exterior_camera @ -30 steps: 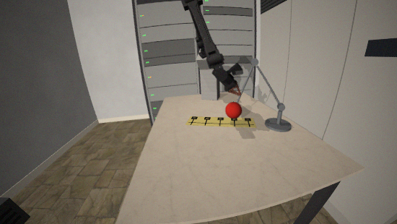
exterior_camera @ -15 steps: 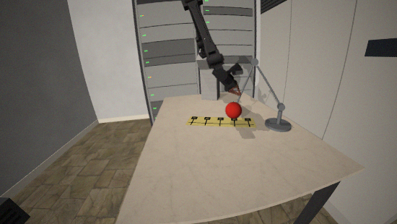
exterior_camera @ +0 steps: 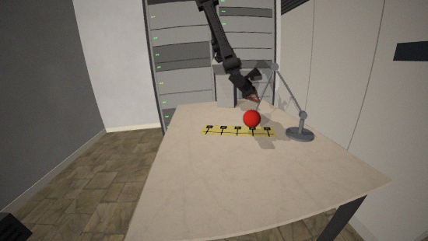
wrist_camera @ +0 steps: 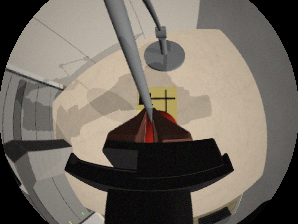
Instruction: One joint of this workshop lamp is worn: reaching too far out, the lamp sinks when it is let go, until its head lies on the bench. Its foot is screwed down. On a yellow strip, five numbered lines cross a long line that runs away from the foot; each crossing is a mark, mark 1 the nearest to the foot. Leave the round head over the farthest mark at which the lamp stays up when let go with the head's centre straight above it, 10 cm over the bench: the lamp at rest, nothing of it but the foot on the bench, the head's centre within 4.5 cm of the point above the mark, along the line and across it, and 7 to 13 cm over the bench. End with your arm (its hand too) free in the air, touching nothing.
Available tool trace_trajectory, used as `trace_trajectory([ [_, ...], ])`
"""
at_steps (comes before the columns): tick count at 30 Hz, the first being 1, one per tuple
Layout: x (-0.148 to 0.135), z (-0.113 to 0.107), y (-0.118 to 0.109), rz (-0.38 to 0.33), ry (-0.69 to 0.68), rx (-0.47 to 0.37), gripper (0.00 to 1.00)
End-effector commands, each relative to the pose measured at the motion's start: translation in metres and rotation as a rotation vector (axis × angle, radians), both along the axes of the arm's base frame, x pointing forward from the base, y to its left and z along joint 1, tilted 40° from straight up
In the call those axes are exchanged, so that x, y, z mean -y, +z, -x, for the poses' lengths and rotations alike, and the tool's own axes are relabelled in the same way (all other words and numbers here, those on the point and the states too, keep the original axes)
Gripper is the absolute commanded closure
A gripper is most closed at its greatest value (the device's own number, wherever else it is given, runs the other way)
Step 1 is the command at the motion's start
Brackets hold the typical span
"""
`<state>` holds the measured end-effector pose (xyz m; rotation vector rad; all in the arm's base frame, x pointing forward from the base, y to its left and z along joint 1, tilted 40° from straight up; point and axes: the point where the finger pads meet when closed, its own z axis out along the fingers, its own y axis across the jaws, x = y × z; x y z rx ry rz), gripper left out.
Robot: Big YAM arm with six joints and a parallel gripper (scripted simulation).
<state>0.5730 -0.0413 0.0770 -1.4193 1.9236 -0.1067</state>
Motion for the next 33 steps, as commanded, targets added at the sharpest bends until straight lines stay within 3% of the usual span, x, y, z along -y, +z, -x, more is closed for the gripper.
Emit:
trace_trajectory([
  [1, -0.0326, -0.0333, 0.0678, -0.014, 0.045, 0.126, 1.00],
  [32, -0.0329, -0.0334, 0.0676, -0.013, 0.045, 0.126, 1.00],
  [33, -0.0329, -0.0334, 0.0676, -0.013, 0.045, 0.126, 0.00],
])
